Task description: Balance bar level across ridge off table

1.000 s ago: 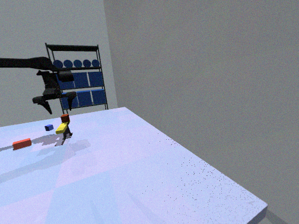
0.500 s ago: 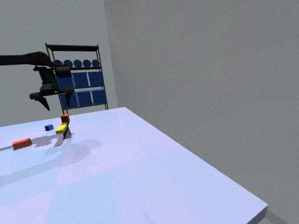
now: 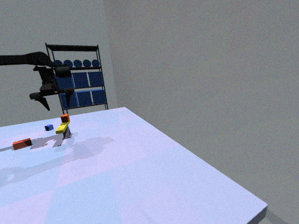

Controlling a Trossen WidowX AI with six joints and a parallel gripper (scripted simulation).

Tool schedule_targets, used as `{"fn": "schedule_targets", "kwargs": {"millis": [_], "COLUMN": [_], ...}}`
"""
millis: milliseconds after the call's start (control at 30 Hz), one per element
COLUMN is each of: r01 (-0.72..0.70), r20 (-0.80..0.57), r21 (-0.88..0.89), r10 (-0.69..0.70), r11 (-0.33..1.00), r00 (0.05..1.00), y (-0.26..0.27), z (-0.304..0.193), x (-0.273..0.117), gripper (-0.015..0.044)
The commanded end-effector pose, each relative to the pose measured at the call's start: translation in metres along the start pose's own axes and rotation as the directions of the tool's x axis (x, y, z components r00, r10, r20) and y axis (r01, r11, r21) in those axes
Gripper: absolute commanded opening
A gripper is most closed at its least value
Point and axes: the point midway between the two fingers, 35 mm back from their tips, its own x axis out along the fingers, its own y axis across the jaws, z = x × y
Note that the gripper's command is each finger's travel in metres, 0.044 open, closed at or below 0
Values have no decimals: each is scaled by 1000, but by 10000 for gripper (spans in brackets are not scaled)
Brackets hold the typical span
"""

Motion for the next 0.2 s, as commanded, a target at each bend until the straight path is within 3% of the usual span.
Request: {"fn": "schedule_targets", "kwargs": {"millis": [0, 167], "r01": [6, 6], "r20": [2, 2], "r21": [0, 0], "r10": [-6, -6], "r11": [1000, 1000], "r00": [1000, 1000], "y": [0, 0], "z": [0, 0], "x": [1, 1], "gripper": [440, 440]}}
